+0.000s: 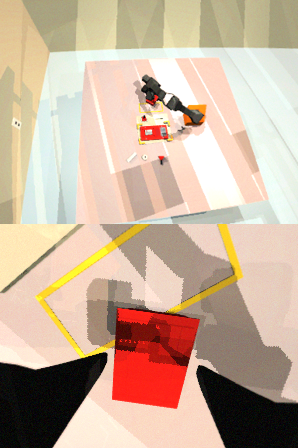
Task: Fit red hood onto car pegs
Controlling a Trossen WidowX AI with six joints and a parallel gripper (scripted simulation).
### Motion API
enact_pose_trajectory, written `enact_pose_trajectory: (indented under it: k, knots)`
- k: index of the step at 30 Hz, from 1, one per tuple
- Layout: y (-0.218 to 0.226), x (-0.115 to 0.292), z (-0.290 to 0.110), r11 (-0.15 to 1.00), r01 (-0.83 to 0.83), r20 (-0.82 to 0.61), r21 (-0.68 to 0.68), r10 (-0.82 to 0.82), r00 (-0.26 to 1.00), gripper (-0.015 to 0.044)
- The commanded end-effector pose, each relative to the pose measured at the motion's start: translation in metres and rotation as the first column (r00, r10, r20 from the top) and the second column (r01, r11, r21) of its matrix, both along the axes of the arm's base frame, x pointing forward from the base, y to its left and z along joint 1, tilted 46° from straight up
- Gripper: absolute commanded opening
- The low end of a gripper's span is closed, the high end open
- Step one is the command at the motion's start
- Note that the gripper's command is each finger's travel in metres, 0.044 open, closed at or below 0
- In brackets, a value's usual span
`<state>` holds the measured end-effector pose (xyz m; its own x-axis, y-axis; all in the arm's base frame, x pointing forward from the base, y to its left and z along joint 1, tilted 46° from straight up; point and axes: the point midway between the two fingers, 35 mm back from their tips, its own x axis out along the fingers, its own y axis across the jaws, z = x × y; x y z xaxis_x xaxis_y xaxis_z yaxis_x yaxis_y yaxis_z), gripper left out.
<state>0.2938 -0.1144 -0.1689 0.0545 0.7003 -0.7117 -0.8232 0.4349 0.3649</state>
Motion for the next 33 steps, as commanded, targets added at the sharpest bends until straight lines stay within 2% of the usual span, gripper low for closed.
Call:
enact_pose_trajectory:
  k: [1, 22, 25, 33]
  knots:
    - [0.0031, -0.0008, -0.0018, 1.0, 0.006, -0.005, 0.006, -0.006, 1.0, 0.044]
    - [0.0106, -0.0003, -0.0089, 1.0, 0.006, -0.004, 0.007, -0.006, 1.0, 0.044]
    - [0.0078, 0.0006, -0.0076, 1.0, 0.0, 0.0, 0.001, 0.0, 1.0, 0.0361]
    - [0.0078, 0.0006, -0.0076, 1.0, 0.0, 0.0, 0.001, 0.0, 1.0, 0.0308]
